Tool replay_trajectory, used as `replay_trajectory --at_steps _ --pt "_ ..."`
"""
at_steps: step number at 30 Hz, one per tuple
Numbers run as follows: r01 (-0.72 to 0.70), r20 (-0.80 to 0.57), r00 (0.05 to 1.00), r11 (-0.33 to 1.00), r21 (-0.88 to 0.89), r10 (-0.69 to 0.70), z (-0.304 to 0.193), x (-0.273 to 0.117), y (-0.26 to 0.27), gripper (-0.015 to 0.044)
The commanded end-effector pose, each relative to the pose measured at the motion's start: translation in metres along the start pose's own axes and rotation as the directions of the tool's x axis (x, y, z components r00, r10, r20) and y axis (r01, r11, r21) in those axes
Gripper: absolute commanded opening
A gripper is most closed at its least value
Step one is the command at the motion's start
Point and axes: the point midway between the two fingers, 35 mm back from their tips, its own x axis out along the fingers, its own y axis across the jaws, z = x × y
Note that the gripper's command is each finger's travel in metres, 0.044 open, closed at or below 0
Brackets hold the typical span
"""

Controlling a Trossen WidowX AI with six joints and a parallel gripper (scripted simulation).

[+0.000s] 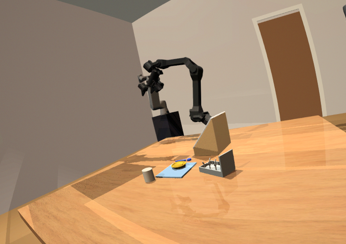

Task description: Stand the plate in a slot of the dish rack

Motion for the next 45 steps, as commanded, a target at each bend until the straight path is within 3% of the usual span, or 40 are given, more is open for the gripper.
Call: replay_trajectory --at_steps 1,22,45 --pt "0.001 0.002 1.0 1.0 -0.003 -0.001 0.0 0.001 0.0 0.04" --pt "0.217 0.212 0.966 0.904 -0.369 -0.145 0.049 0.068 -0.043 0.04" --pt "0.489 0.416 0.871 0.545 -0.681 -0.263 0.111 0.108 -0.112 0.04"
